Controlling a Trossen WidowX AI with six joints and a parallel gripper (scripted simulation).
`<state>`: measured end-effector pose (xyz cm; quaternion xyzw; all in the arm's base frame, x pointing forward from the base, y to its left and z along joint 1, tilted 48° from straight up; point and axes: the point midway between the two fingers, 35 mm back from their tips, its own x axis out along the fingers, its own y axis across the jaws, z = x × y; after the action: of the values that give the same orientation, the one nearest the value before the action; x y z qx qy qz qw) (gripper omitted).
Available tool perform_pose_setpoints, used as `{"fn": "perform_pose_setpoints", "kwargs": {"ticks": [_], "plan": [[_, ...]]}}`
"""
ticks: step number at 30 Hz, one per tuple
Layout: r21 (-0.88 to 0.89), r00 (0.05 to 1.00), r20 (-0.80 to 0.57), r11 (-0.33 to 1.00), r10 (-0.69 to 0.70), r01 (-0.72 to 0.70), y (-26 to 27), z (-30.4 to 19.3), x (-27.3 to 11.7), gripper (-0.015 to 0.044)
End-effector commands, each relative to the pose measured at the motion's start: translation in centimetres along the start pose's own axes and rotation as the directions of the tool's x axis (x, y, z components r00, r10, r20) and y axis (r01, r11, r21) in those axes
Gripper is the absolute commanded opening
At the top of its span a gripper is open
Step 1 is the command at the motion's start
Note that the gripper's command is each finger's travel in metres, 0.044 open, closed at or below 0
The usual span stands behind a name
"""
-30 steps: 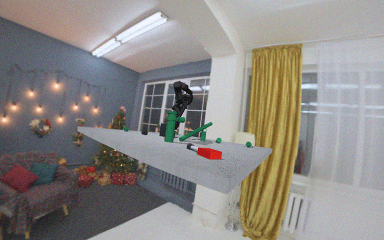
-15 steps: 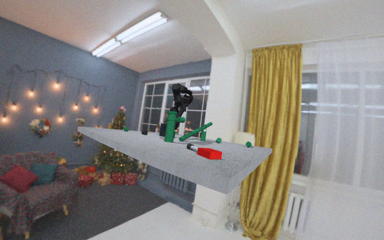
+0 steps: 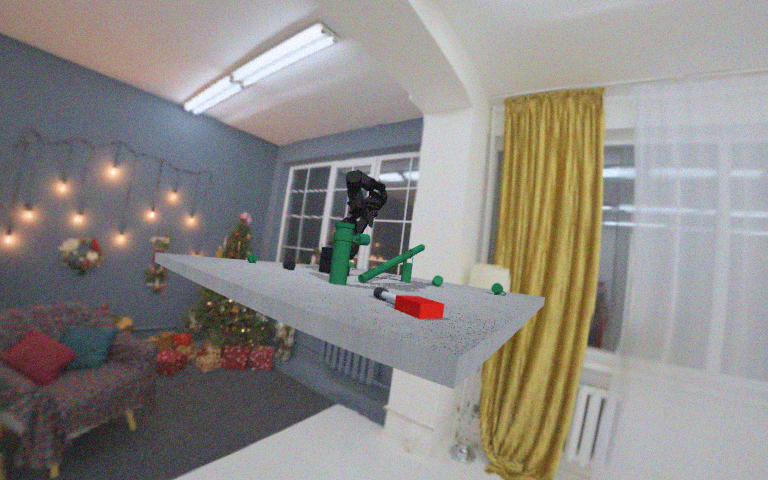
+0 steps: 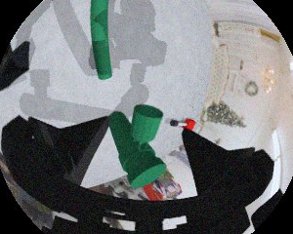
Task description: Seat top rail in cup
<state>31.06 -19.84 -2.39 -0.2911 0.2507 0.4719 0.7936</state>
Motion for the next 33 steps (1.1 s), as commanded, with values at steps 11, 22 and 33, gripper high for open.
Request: {"fn": "perform_pose_setpoints", "kwargs": {"ticks": [11, 22, 33], "plan": [[0.008, 1.0, 0.008, 1.0, 0.004, -0.004, 0.1, 0.1, 2.7, 0.044], [0.008, 1.0, 0.01, 1.0, 0.003, -0.003, 0.1, 0.2, 4.5, 0.044], [0.007, 1.0, 0.012, 1.0, 0.003, -0.003, 0.2, 0.4, 6.0, 0.044]]}}
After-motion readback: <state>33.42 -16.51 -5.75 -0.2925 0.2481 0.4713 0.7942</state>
